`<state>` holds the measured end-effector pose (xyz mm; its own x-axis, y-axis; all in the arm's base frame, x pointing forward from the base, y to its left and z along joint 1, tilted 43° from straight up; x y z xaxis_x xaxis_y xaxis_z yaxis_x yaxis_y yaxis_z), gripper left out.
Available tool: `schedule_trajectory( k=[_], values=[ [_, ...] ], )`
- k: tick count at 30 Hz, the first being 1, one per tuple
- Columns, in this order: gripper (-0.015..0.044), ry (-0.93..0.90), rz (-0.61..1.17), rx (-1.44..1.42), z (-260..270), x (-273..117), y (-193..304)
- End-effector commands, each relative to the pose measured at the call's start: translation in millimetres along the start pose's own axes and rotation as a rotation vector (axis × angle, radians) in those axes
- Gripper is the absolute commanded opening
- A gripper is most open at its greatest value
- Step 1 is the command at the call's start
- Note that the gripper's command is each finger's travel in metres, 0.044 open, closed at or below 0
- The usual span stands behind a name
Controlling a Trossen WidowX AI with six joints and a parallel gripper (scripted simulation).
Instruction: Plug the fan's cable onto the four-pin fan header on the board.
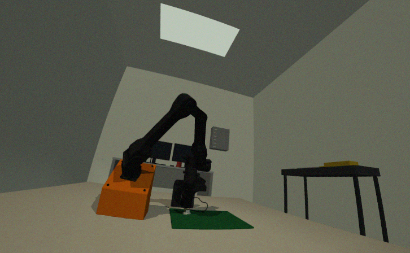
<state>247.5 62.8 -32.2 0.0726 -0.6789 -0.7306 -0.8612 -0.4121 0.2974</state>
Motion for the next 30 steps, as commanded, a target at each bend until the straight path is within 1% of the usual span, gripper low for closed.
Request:
schedule_trajectory(
  k=[1, 30],
  values=[
    [0.0, 0.001, -0.003, 0.011, -0.9, -0.9, -2.7],
    [0.0, 0.001, -0.003, -0.012, -0.6, -0.9, 1.6]
  ],
)
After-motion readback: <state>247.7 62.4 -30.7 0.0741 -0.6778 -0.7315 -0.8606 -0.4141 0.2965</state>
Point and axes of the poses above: the point midway between the two fingers, 35 mm back from their tips, its own x axis out along the fingers, its own z axis across the jaws, y = z × x, the point moved 7 cm from there along -x, back along the fingers, and after that the axes turned 2 degrees about -x, right-handed, at the moved point
